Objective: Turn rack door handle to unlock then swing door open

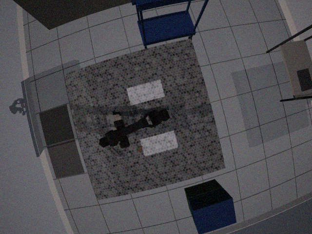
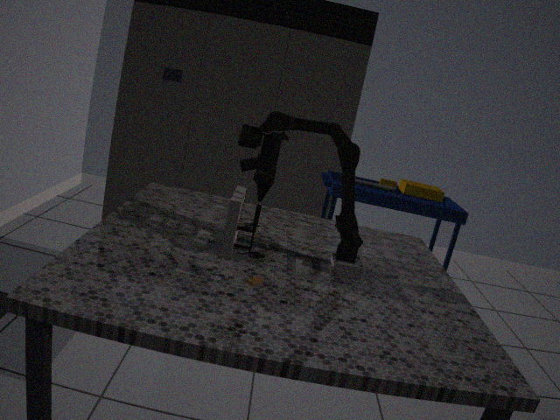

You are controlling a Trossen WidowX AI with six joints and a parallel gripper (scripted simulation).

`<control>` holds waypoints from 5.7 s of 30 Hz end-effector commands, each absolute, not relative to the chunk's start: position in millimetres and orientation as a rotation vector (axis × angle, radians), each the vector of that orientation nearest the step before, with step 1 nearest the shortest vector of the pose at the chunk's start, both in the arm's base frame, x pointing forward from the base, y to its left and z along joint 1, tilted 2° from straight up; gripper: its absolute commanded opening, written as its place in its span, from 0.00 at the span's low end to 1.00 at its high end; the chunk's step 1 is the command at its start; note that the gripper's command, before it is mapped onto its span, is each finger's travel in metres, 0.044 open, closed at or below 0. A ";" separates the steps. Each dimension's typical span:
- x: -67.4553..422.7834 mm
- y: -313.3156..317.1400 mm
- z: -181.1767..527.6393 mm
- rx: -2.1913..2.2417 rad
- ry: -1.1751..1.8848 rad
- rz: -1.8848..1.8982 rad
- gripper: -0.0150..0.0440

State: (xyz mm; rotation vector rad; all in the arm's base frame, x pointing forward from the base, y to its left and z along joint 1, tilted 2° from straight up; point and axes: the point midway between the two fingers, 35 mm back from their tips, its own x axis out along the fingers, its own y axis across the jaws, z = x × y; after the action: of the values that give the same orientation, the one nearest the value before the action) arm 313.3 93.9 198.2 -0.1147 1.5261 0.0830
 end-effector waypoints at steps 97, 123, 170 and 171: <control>314.9 91.6 131.0 -1.358 1.128 1.281 0.28; 314.9 91.7 130.9 -1.588 0.950 1.508 0.54; 314.9 91.6 131.0 -0.049 1.534 0.009 0.74; 314.9 91.6 131.0 -0.009 1.534 -0.029 0.74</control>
State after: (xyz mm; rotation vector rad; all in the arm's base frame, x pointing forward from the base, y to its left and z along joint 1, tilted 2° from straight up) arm 314.6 92.3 131.3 -0.1512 1.5328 0.1139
